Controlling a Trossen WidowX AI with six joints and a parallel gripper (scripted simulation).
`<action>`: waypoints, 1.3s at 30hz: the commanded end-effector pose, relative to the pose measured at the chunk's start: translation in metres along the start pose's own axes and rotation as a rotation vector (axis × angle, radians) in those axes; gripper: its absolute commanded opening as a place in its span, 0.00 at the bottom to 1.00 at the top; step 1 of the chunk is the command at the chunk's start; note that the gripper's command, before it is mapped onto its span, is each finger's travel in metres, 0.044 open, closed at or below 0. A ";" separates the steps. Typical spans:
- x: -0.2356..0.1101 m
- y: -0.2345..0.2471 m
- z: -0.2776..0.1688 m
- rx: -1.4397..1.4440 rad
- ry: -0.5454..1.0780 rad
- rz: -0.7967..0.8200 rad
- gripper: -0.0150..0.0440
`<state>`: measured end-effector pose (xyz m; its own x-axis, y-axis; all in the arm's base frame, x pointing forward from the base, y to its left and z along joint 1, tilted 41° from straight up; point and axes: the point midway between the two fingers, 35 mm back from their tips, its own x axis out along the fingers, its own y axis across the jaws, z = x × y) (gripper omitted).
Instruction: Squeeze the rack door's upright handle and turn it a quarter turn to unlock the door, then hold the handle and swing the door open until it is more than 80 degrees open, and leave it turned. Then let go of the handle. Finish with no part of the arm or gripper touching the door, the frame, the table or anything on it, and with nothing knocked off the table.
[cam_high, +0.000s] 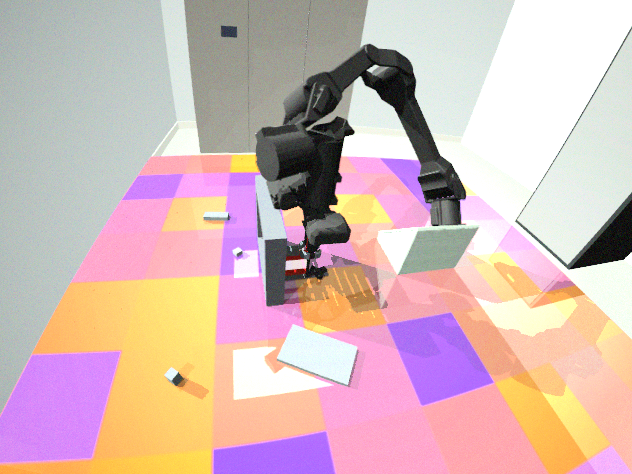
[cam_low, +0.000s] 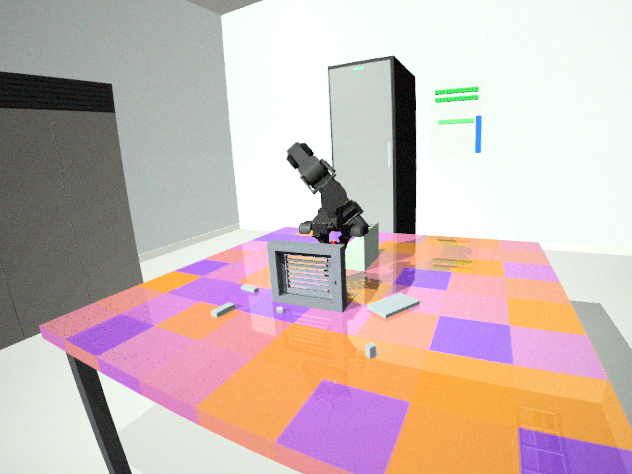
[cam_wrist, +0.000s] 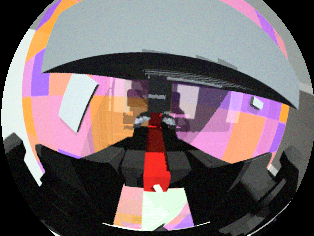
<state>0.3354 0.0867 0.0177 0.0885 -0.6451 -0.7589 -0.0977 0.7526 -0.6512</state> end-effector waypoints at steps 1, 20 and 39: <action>0.001 0.000 0.000 -0.003 -0.003 -0.003 0.44; 0.001 0.000 0.000 -0.125 -0.002 -0.003 0.30; 0.001 0.000 0.000 -1.061 -0.001 -0.004 0.30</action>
<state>0.3352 0.0860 0.0177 0.0888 -0.6471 -0.7572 -0.8394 0.3606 -0.4066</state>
